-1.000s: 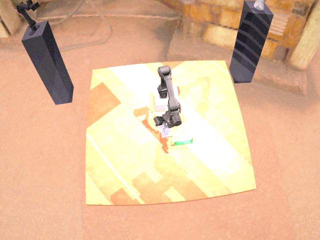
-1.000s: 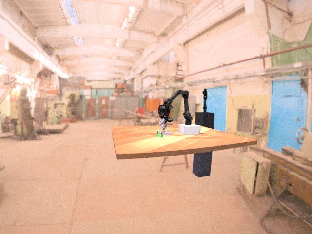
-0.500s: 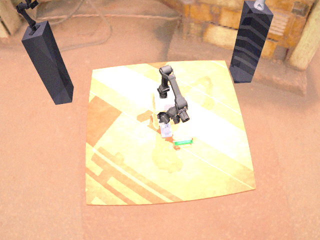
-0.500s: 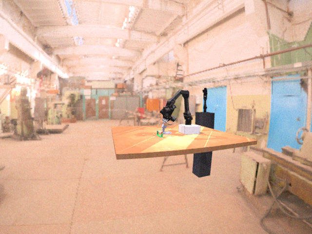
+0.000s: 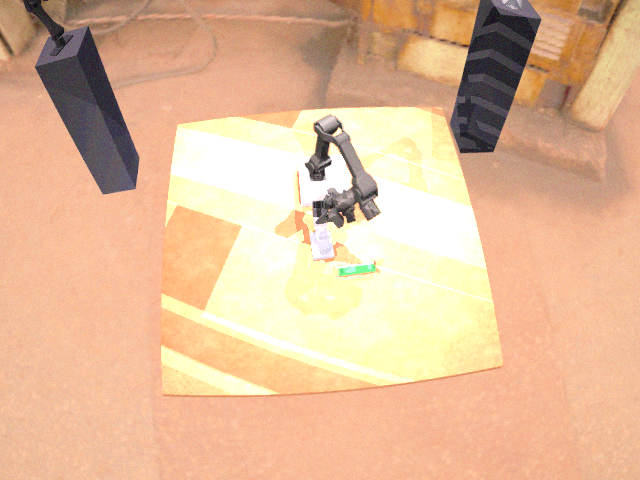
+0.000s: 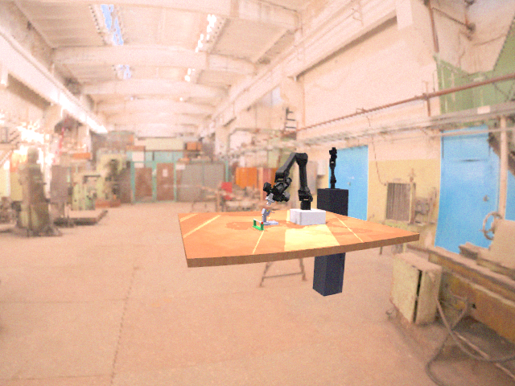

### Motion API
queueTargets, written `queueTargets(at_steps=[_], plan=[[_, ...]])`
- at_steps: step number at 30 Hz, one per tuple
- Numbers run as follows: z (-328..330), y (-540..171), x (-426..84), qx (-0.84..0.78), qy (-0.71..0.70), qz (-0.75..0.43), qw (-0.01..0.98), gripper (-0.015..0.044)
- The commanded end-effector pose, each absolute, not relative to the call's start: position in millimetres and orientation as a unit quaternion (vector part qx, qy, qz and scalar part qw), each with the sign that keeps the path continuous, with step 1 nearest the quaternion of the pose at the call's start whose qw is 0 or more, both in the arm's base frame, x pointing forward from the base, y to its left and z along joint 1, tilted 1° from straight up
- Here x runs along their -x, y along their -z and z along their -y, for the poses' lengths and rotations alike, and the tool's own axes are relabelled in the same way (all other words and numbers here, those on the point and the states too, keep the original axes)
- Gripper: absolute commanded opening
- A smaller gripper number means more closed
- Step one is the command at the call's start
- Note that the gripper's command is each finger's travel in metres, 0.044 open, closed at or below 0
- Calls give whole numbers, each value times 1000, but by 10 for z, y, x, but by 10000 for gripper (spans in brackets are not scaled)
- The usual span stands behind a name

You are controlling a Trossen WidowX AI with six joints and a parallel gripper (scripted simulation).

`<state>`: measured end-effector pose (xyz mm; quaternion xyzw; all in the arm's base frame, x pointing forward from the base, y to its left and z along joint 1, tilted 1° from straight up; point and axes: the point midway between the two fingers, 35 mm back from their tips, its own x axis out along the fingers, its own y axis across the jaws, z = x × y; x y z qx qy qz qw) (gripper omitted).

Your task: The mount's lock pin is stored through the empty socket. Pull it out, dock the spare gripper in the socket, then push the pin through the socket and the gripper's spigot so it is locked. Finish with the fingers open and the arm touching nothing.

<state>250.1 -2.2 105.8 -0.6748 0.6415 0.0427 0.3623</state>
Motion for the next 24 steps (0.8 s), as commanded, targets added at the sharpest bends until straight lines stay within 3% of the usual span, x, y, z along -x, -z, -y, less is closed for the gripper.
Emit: queueTargets(at_steps=[1, 24], plan=[[-23, -1127, -2481, 710, -51, -625, 320, 0], [-18, -927, -2571, 719, -53, -618, 315, 0]])
